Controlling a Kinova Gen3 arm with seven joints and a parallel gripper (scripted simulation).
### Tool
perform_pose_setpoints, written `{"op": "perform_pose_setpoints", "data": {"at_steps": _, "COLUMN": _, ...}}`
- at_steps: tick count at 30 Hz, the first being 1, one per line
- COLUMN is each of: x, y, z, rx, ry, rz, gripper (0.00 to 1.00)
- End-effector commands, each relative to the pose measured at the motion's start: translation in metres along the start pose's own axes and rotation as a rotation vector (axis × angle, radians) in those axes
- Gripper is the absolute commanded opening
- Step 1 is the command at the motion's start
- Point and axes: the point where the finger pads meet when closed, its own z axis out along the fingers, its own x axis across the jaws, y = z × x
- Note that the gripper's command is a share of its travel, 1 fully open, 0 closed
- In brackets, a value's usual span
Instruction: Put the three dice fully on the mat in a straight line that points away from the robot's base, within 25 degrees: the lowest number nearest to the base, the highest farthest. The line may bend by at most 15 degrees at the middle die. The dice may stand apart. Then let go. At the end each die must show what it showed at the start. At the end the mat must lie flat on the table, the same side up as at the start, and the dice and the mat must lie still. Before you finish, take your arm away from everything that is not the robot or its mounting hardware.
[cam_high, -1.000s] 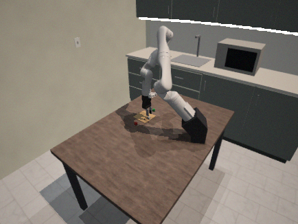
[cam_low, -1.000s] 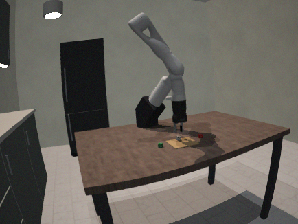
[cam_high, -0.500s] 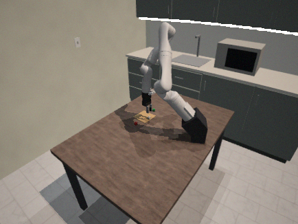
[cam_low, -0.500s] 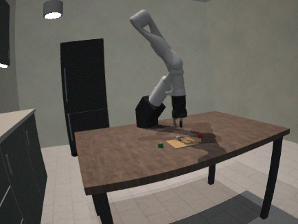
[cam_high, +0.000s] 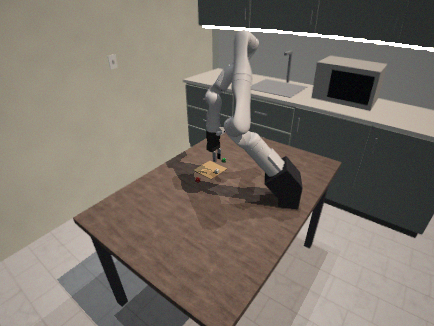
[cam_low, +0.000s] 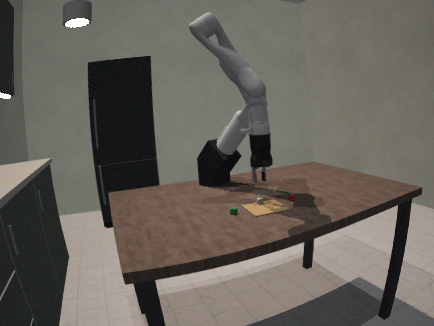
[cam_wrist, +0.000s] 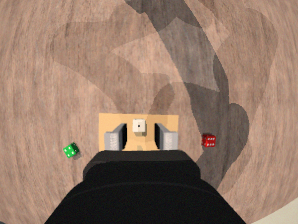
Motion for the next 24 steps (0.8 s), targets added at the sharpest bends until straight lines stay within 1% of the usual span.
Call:
{"op": "perform_pose_setpoints", "data": {"at_steps": 1, "x": -0.0044, "y": 0.0016, "z": -0.0043, "rx": -0.003, "ry": -0.009, "rz": 0.008, "gripper": 0.70}}
{"op": "perform_pose_setpoints", "data": {"at_steps": 16, "x": -0.0042, "y": 0.0012, "z": -0.0080, "rx": -0.002, "ry": -0.009, "rz": 0.007, "gripper": 0.70}}
{"op": "perform_pose_setpoints", "data": {"at_steps": 17, "x": -0.0042, "y": 0.0012, "z": -0.0080, "rx": -0.002, "ry": -0.009, "rz": 0.007, "gripper": 1.00}}
{"op": "perform_pose_setpoints", "data": {"at_steps": 24, "x": -0.0042, "y": 0.0012, "z": -0.0080, "rx": -0.002, "ry": -0.009, "rz": 0.007, "gripper": 1.00}}
